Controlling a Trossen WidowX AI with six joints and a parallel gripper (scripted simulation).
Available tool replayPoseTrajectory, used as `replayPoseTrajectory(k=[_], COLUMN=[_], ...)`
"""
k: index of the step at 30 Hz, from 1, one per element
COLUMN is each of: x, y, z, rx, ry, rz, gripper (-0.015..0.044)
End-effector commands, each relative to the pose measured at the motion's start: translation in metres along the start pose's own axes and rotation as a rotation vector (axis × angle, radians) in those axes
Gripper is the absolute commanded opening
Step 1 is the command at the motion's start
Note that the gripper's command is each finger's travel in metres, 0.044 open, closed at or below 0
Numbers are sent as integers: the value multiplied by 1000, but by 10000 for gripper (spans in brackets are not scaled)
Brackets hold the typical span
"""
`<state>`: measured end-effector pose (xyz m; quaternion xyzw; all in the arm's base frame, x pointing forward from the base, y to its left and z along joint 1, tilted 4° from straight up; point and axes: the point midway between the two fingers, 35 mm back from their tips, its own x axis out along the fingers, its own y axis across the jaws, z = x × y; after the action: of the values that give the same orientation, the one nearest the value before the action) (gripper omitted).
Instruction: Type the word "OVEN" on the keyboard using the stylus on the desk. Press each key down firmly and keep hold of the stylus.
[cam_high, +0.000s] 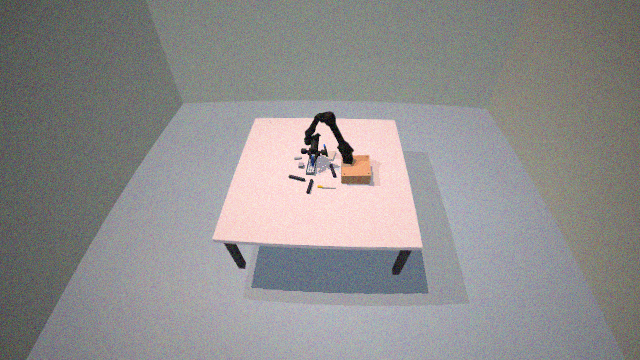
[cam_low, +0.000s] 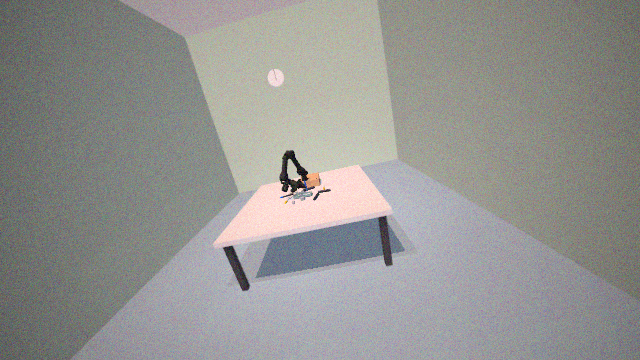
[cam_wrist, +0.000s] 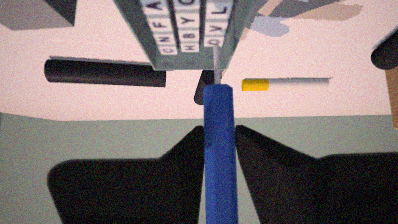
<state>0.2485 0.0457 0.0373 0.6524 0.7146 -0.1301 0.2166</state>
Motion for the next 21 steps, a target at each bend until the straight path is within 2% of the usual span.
replayPoseTrajectory(k=[1,21], x=[2,6], y=[-1,-1], z=[2,10], rx=[6,6], ry=[1,1], rz=[-4,-4], gripper=[81,81])
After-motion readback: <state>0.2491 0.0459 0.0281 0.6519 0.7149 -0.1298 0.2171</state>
